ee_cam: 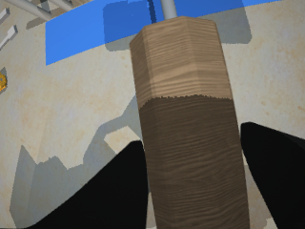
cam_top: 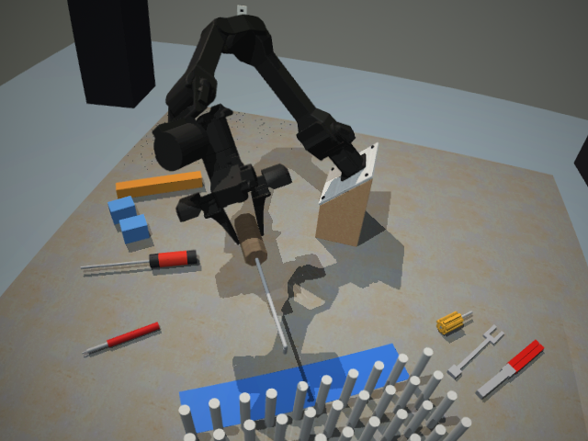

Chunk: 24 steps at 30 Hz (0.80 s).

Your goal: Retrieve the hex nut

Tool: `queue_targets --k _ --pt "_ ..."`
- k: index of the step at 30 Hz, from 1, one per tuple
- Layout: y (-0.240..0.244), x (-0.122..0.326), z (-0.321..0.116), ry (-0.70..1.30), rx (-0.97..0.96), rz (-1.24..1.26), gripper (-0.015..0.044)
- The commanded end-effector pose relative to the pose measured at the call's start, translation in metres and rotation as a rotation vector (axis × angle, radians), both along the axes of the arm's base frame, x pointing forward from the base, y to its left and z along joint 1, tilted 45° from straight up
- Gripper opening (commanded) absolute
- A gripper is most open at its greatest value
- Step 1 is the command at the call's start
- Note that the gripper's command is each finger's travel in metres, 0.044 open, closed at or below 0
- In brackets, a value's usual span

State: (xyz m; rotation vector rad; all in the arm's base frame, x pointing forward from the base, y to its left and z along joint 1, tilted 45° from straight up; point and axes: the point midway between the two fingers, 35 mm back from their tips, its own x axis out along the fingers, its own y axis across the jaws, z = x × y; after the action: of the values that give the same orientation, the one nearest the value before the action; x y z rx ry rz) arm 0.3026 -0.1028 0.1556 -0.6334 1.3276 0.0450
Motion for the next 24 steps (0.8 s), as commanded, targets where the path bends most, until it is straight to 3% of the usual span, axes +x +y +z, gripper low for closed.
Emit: queue_targets --k 1,24 --pt "-0.007 0.0 -0.005 -0.002 -0.002 0.009 0.0" --pt "-0.109 -0.016 -0.106 -0.005 -0.016 0.014 0.0"
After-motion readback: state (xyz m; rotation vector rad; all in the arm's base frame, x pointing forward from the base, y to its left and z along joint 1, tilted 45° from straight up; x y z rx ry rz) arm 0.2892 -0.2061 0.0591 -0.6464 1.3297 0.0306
